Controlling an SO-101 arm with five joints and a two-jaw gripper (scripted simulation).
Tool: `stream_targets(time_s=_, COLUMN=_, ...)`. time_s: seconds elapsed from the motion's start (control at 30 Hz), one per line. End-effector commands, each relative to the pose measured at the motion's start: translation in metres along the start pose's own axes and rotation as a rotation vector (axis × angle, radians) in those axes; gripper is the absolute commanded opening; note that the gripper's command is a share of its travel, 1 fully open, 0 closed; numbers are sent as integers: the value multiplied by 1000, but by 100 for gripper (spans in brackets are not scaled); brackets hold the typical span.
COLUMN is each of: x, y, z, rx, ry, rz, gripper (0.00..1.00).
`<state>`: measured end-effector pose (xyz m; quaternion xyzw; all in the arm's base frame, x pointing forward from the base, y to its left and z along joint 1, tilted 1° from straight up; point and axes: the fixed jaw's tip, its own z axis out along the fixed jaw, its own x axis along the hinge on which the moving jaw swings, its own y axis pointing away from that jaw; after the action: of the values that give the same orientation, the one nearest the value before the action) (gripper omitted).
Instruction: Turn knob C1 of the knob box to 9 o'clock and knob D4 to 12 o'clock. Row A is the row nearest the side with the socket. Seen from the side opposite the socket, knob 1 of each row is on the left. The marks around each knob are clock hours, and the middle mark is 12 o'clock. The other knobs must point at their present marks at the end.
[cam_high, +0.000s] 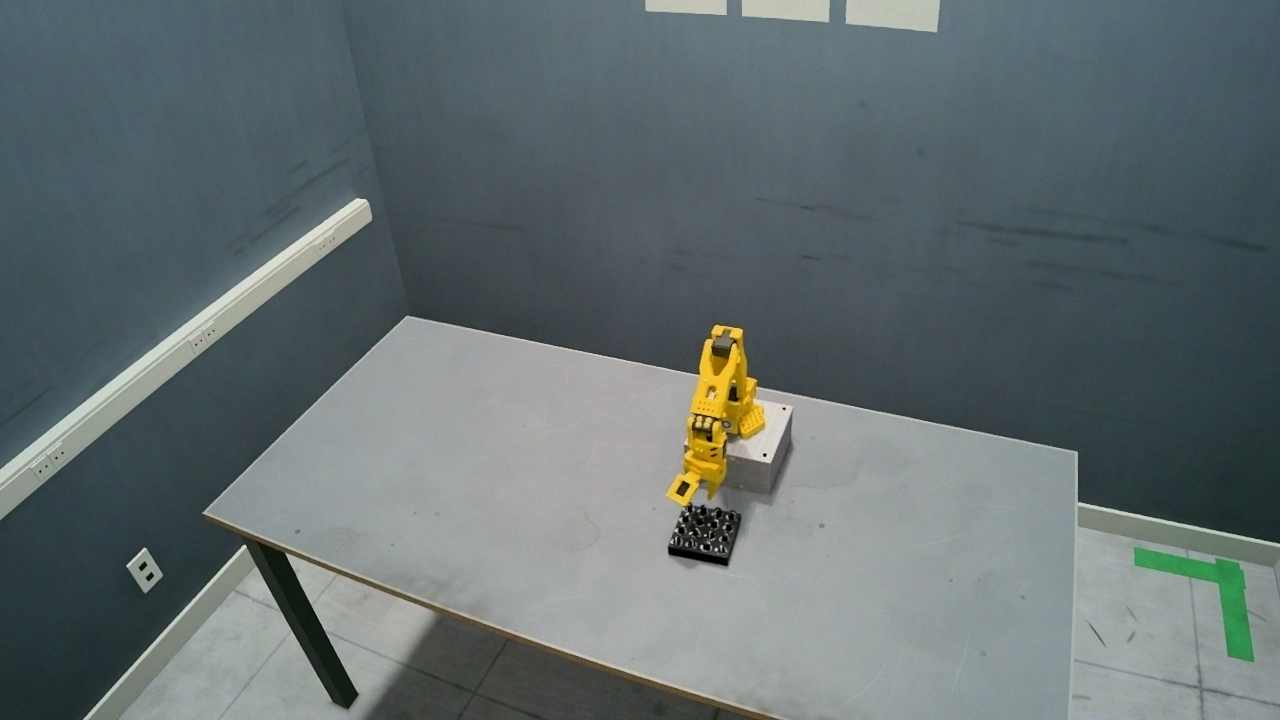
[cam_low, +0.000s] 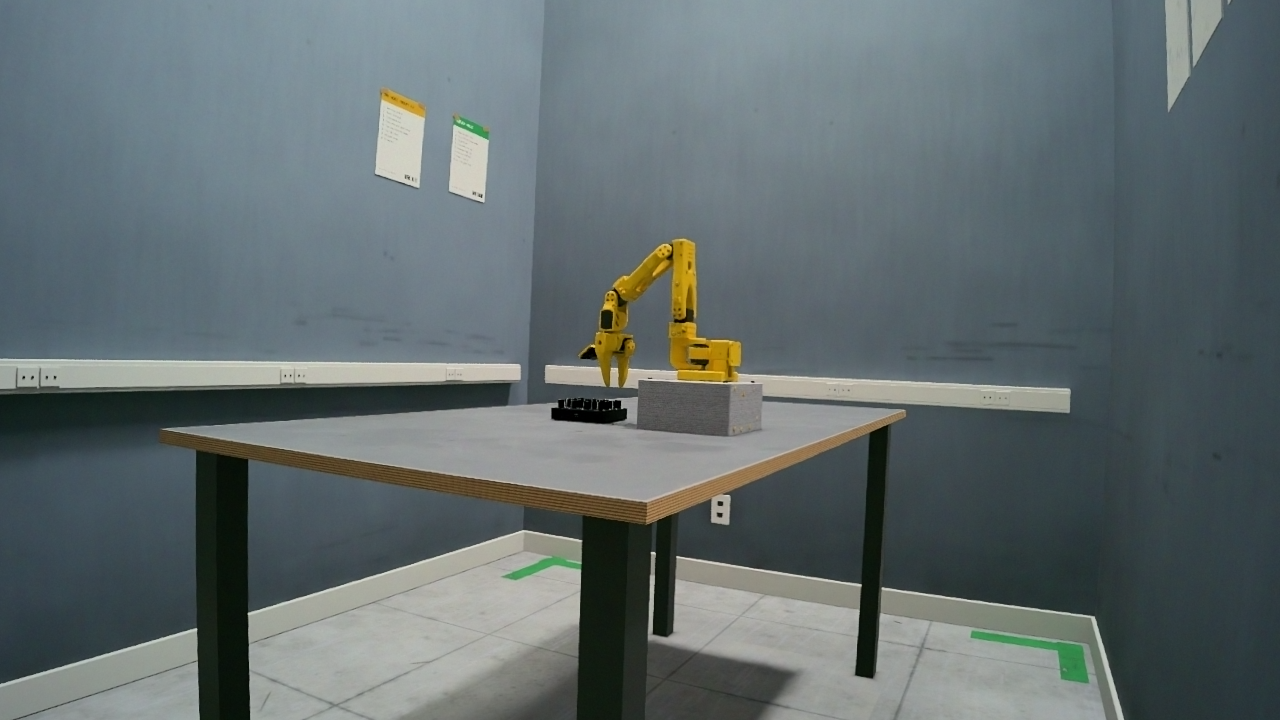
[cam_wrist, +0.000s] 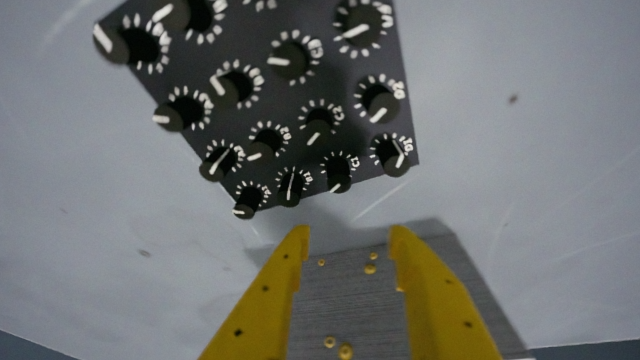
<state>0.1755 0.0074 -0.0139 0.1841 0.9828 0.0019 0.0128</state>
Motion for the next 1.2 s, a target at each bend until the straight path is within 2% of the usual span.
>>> stream_targets(time_s=0.0, x=0, y=-3, z=2, rx=8, ry=19, rz=112, gripper=12)
stream_targets(time_s=0.17, x=0, y=-4, z=2, rx=8, ry=19, rz=163, gripper=10)
stream_targets(time_s=1.17, x=-1, y=-4, z=2, rx=8, ry=19, rz=165, gripper=10)
